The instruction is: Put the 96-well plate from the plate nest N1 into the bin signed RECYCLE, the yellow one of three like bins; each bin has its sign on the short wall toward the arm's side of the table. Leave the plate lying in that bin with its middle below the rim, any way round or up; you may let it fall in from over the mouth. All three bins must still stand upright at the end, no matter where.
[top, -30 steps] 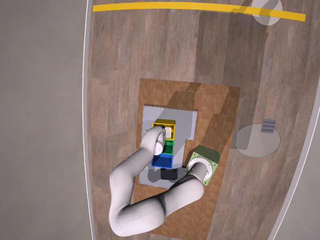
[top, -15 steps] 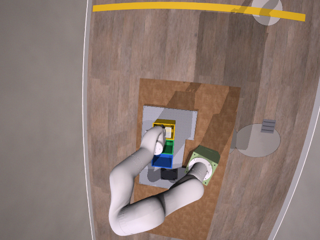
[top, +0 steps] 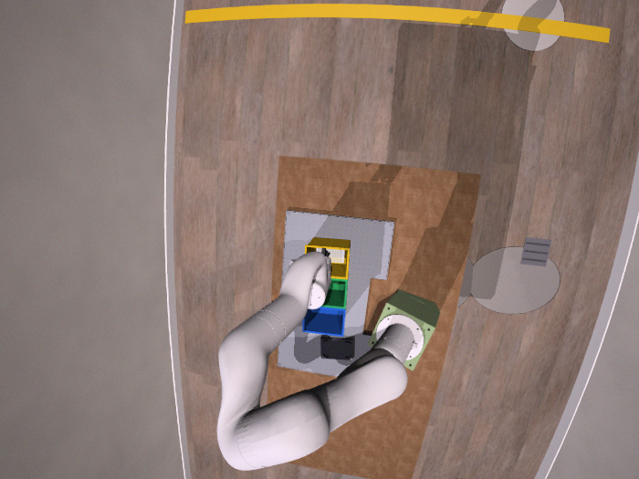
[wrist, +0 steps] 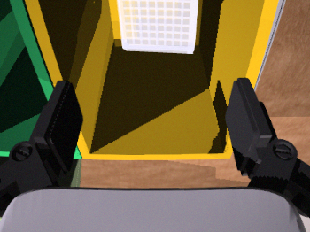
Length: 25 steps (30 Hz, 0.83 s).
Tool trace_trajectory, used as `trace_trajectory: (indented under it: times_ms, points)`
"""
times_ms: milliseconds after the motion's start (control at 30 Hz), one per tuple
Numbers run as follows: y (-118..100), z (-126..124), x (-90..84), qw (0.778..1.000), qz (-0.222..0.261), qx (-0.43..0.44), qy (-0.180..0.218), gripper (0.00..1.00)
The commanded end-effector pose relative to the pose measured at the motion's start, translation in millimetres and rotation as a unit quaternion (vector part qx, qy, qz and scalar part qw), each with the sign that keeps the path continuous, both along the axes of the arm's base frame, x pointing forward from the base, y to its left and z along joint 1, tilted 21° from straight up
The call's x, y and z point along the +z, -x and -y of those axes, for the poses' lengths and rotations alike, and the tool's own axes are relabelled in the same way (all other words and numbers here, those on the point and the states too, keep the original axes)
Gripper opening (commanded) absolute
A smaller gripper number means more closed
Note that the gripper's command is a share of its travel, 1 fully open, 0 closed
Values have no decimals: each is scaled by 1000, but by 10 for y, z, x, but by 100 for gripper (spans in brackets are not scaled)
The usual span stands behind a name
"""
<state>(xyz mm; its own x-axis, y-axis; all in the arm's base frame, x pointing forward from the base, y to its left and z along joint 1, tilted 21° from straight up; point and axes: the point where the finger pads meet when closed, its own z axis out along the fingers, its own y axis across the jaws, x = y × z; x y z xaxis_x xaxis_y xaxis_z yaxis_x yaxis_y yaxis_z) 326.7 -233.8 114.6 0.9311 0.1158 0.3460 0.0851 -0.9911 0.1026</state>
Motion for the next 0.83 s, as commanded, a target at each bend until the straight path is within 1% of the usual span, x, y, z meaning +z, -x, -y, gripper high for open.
trace_trajectory:
  times_ms: [0, 433, 733, 800]
  points:
    - [-3, 3, 4, 1000, 0, 0, 0, 100]
    - [-3, 3, 4, 1000, 0, 0, 0, 100]
    - [82, -13, 226, 1000, 0, 0, 0, 100]
    - [82, -13, 226, 1000, 0, 0, 0, 100]
